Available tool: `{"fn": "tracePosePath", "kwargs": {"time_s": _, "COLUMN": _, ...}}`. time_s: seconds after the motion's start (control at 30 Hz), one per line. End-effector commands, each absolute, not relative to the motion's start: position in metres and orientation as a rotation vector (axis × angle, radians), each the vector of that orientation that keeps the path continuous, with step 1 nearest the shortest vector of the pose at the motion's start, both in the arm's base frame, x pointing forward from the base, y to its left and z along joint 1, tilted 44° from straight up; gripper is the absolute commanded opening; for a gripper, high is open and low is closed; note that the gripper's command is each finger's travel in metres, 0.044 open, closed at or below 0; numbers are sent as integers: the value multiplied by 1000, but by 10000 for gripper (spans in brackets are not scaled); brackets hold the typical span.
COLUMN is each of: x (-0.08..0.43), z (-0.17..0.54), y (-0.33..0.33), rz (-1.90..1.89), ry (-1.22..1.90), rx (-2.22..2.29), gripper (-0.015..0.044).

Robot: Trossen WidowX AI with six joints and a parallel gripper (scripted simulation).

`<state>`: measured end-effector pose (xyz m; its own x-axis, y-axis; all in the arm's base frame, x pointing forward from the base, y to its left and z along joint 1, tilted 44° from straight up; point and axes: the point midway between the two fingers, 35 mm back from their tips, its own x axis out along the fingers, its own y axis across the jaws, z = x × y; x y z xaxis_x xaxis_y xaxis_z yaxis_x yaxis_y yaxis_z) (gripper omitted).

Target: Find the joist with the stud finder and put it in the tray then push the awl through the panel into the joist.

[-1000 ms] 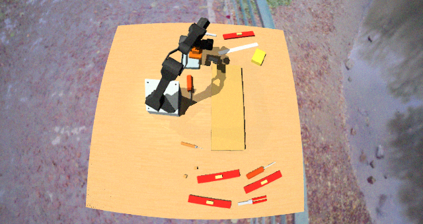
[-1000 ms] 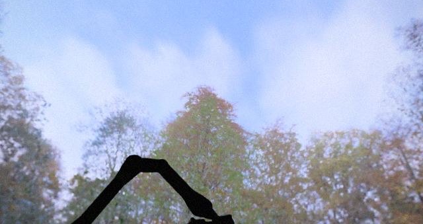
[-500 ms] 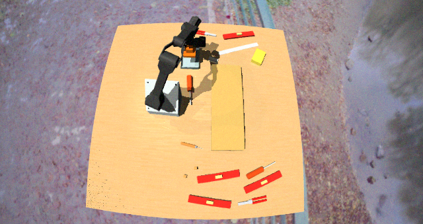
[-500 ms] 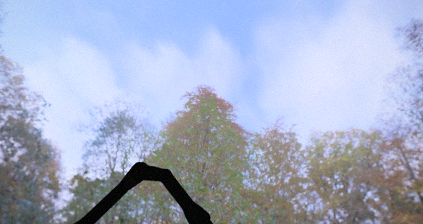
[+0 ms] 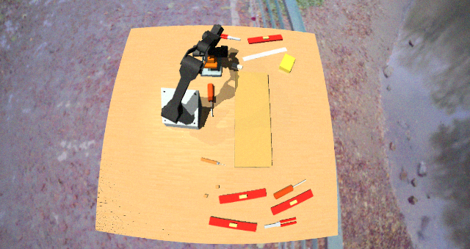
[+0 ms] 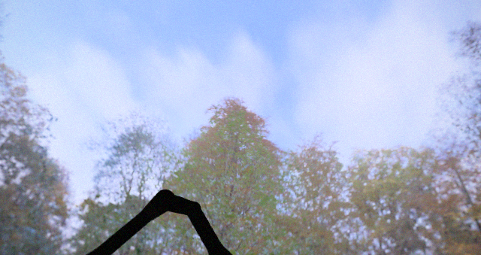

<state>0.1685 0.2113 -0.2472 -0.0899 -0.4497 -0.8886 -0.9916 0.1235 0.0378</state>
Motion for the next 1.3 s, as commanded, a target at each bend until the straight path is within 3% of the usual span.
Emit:
{"fn": "tracePosePath", "kwargs": {"time_s": 0.0, "x": 169, "z": -256, "y": 204, "rz": 913, "ry": 1639, "rx": -1428, "gripper": 0}}
{"fn": "tracePosePath", "kwargs": {"time_s": 0.77, "x": 164, "z": -282, "y": 178, "rz": 912, "ry": 1640, "rx": -1429, "gripper": 0}}
{"fn": "tracePosePath", "kwargs": {"time_s": 1.27, "x": 165, "z": -269, "y": 190, "rz": 911, "ry": 1651, "rx": -1426, "gripper": 394}}
